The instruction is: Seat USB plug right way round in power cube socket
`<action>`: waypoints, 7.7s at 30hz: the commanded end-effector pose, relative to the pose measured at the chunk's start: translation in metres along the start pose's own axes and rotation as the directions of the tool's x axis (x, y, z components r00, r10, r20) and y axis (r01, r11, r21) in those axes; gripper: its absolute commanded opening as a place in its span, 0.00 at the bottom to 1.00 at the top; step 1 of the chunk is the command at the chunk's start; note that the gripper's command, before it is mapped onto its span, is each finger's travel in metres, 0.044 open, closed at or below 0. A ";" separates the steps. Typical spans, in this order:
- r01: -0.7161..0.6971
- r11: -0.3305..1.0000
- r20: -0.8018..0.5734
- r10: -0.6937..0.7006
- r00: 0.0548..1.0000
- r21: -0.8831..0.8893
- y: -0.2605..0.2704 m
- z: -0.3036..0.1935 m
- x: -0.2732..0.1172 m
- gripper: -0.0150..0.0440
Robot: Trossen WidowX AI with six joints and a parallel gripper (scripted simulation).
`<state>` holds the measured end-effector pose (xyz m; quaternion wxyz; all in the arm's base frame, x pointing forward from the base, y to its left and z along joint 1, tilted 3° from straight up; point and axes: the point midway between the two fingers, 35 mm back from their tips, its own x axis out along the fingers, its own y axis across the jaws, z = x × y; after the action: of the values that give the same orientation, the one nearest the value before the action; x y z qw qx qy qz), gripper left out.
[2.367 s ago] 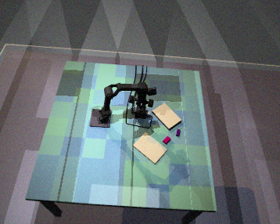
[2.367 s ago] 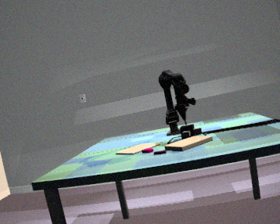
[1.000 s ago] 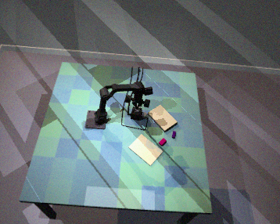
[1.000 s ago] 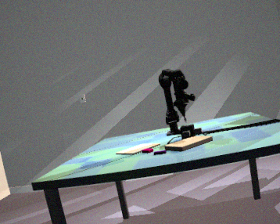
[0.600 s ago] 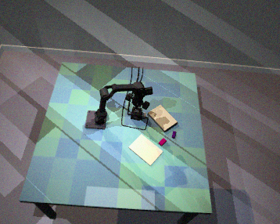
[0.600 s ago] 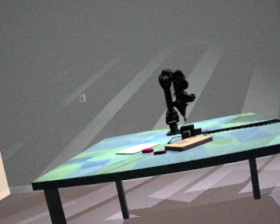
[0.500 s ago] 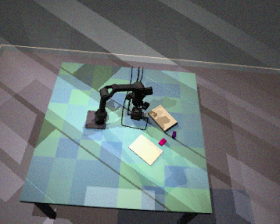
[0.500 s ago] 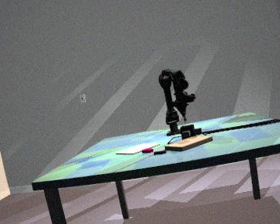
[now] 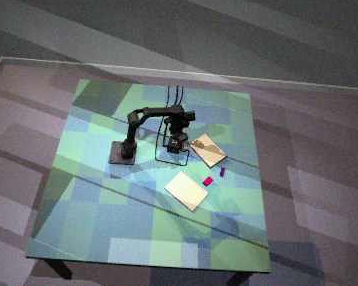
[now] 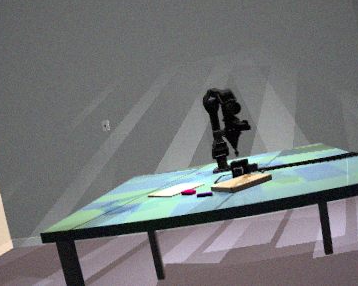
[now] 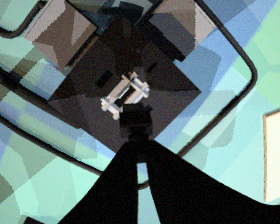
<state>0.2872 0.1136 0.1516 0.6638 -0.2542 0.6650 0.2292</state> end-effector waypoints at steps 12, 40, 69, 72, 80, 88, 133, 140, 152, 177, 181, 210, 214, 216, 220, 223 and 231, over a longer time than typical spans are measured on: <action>0.000 0.929 0.001 0.000 1.000 0.371 0.000 0.000 0.000 0.25; 0.000 0.442 0.000 0.000 1.000 0.897 0.000 0.000 0.000 0.25; 0.000 -0.297 0.000 0.000 1.000 0.955 0.000 0.000 0.000 0.25; 0.000 -0.371 0.000 0.000 1.000 0.929 0.000 0.000 0.000 0.25; 0.000 -0.556 0.000 0.000 1.000 0.831 0.000 0.000 0.000 0.25; 0.000 -0.704 0.000 0.000 1.000 0.710 0.000 0.000 0.000 0.25; -0.001 -0.705 0.018 0.016 1.000 0.710 0.001 0.002 0.004 0.25; -0.001 -0.705 0.022 0.020 1.000 0.709 0.001 0.002 0.005 0.25; -0.001 -0.705 0.028 0.026 0.999 0.709 0.002 0.002 0.006 0.25; -0.002 -0.706 0.042 0.040 0.998 0.708 0.002 0.004 0.009 0.25; -0.002 -0.706 0.044 0.042 0.998 0.708 0.002 0.004 0.009 0.25; -0.003 -0.707 0.061 0.057 0.997 0.707 0.003 0.005 0.013 0.25; -0.003 -0.707 0.063 0.059 0.996 0.707 0.003 0.005 0.013 0.25; -0.003 -0.707 0.063 0.059 0.996 0.707 0.003 0.005 0.014 0.25; -0.003 -0.707 0.063 0.059 0.996 0.707 0.003 0.005 0.014 0.25; -0.003 -0.707 0.063 0.059 0.996 0.707 0.003 0.005 0.014 0.25; -0.003 -0.707 0.063 0.059 0.996 0.707 0.003 0.005 0.015 0.25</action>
<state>0.2893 0.1186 0.1364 0.4688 0.5393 0.4839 -0.5052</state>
